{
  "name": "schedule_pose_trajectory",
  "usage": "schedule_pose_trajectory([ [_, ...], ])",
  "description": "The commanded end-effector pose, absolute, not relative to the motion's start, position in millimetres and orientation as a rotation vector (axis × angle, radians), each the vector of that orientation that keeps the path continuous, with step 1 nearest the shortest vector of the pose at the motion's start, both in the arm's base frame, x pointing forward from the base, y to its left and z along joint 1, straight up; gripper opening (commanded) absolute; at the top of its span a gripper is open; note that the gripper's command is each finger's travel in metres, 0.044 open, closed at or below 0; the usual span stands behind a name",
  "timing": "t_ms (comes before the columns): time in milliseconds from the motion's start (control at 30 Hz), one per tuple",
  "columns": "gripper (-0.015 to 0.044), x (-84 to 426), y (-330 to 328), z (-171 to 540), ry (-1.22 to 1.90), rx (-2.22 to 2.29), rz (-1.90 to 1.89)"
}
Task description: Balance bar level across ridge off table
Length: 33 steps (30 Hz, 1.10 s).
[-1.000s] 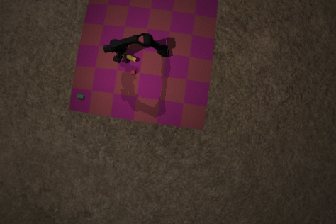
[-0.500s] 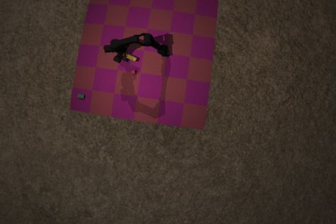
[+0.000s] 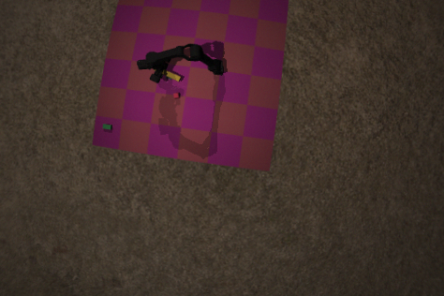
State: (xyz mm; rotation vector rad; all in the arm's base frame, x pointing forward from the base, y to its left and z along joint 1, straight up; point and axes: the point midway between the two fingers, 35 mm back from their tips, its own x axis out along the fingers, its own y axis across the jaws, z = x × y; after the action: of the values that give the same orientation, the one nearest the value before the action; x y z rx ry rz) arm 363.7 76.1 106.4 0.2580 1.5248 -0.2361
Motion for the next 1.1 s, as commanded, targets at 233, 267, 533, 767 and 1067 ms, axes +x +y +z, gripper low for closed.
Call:
schedule_pose_trajectory([
  [233,0.0000,364.1,76.0,105.3,1.522,0.261,-0.241],
  [267,0.0000,364.1,76.0,105.1,1.522,0.261,-0.241],
  [533,0.0000,364.1,76.0,104.5,1.522,0.261,-0.241],
  [767,0.0000,364.1,76.0,104.0,1.522,0.261,-0.241],
  [1067,0.0000,364.1,76.0,103.1,1.522,0.261,-0.241],
])
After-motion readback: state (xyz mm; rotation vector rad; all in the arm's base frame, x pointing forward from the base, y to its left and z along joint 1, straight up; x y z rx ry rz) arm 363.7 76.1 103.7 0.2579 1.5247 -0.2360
